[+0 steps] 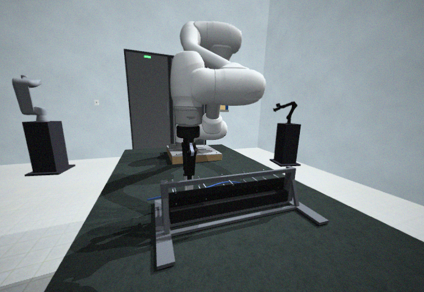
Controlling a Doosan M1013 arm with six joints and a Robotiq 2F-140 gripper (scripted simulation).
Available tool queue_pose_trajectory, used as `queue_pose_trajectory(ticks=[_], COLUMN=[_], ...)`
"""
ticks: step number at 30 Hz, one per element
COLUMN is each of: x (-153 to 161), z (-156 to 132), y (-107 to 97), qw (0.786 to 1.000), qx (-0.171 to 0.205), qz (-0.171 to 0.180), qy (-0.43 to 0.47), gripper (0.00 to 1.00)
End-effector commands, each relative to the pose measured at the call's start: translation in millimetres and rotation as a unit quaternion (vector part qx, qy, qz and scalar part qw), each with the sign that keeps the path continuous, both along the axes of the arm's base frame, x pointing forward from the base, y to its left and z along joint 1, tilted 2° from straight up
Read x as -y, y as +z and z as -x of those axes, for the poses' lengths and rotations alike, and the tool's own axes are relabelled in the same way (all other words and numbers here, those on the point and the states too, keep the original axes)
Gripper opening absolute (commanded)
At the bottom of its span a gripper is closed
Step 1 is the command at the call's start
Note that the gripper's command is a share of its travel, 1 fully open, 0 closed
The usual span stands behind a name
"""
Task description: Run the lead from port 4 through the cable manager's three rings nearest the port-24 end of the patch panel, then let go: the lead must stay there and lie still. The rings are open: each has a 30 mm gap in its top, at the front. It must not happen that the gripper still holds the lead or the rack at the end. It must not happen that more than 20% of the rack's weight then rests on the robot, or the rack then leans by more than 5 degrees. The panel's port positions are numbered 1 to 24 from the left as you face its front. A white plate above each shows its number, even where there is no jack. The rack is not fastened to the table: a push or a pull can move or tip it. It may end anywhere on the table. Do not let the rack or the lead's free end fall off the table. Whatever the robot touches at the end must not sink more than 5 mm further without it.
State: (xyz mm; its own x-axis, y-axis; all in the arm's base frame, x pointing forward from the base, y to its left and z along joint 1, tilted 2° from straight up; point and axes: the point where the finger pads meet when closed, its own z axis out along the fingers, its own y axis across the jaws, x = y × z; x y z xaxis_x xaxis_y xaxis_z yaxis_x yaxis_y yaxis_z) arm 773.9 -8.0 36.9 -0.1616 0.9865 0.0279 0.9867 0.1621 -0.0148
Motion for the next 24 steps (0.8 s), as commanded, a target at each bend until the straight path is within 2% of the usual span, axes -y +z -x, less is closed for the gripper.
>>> queue_pose_trajectory(ticks=[1, 8, 9, 24], x=[0.0, 0.0, 0.0, 0.0], z=[-0.1, -0.1, -0.1, -0.1], y=[0.2, 0.2, 0.2, 0.2], qw=[1.000, 1.000, 1.000, 1.000], qx=[0.000, 0.000, 0.000, 0.000], qz=[0.000, 0.000, 0.000, 0.000], qy=[0.000, 0.000, 0.000, 0.000], gripper=[0.00, 0.00, 0.20, 0.20])
